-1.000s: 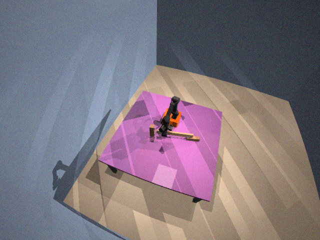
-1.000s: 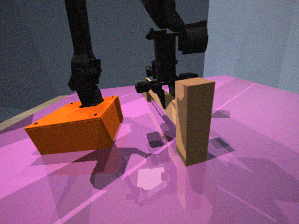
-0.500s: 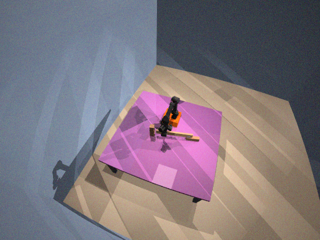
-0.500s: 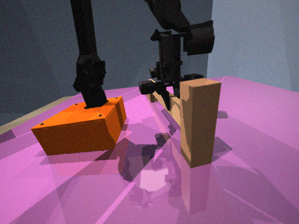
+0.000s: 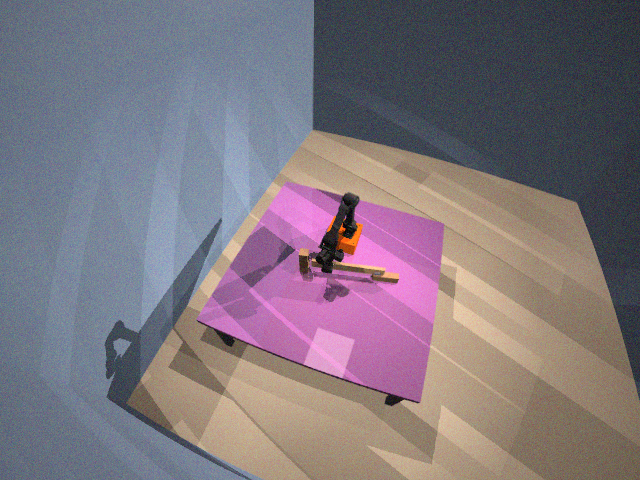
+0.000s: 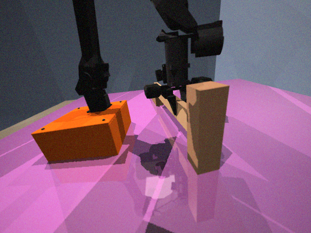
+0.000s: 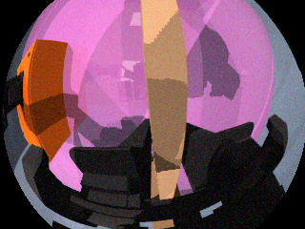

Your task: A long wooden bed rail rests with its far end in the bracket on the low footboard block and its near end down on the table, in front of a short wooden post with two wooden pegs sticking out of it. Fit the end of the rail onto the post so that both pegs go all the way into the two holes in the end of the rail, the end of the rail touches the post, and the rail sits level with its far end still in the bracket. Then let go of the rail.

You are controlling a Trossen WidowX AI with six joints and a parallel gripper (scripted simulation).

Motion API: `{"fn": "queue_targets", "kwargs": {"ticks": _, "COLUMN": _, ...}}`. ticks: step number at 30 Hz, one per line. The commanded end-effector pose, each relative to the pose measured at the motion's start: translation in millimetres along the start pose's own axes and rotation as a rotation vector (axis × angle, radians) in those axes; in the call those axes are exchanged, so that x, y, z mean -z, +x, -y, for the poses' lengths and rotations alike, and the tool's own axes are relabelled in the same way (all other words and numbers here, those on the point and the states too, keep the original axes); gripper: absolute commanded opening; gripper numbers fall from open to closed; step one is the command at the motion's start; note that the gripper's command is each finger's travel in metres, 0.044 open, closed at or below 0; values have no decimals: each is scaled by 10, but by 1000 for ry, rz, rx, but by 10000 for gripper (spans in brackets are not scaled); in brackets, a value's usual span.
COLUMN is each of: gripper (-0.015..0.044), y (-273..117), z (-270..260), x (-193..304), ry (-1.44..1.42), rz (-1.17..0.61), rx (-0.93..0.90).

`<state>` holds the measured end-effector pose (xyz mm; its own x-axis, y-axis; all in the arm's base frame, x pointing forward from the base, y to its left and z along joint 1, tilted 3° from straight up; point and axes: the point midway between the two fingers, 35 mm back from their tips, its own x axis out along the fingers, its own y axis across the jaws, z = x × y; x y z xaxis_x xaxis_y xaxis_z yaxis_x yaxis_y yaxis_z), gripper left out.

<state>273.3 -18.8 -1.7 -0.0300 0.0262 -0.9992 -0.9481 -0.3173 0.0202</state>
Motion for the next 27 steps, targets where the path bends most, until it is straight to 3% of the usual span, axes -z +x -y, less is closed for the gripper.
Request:
{"fn": "queue_targets", "kwargs": {"ticks": 1, "gripper": 0, "y": -19, "z": 24, "x": 26, "ry": -3, "rz": -3, "rx": 7}}
{"fn": "queue_targets", "kwargs": {"ticks": 27, "gripper": 0, "y": -18, "z": 24, "x": 105, "ry": -3, "rz": -4, "rx": 7}}
